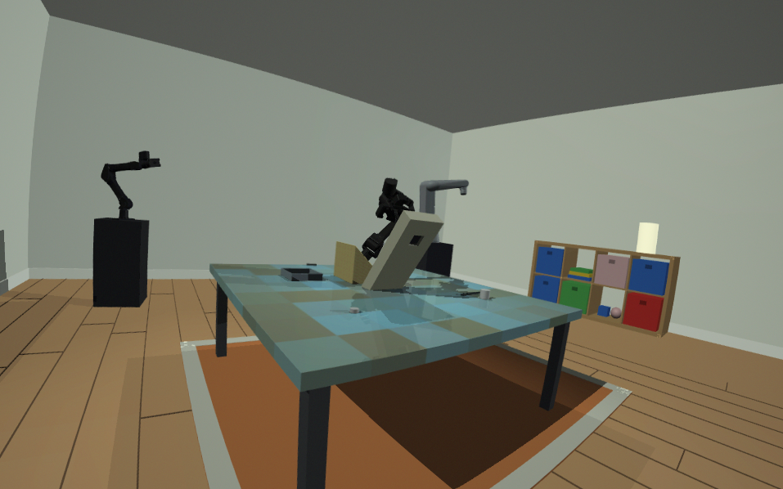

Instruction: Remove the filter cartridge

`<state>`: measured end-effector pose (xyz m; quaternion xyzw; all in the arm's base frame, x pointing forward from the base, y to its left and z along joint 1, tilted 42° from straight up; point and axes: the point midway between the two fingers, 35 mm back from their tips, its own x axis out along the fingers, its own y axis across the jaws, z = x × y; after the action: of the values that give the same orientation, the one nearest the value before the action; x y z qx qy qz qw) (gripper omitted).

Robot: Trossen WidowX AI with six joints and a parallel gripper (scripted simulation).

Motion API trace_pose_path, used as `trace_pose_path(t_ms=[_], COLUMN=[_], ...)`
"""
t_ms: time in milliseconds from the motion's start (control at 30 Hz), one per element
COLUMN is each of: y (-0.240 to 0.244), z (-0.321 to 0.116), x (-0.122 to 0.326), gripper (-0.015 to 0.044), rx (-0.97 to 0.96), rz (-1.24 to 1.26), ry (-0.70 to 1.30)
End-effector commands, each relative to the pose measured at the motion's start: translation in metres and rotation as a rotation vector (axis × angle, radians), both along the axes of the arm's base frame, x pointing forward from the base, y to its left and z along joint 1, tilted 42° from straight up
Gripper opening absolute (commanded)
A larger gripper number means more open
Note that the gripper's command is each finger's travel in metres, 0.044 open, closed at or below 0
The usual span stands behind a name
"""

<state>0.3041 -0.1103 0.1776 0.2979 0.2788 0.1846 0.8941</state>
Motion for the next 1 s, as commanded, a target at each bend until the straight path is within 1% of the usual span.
trace_pose_path(t_ms=[0,567,967], y=[0.003,0.019,0.019], z=[-0.004,-0.011,-0.012], x=[0.005,0.025,0.026], gripper=[0.0117,0.0117,0.0117], rx=[0.001,0.007,0.007], rz=[-0.002,-0.005,-0.005], ry=[0.006,-0.003,-0.004])
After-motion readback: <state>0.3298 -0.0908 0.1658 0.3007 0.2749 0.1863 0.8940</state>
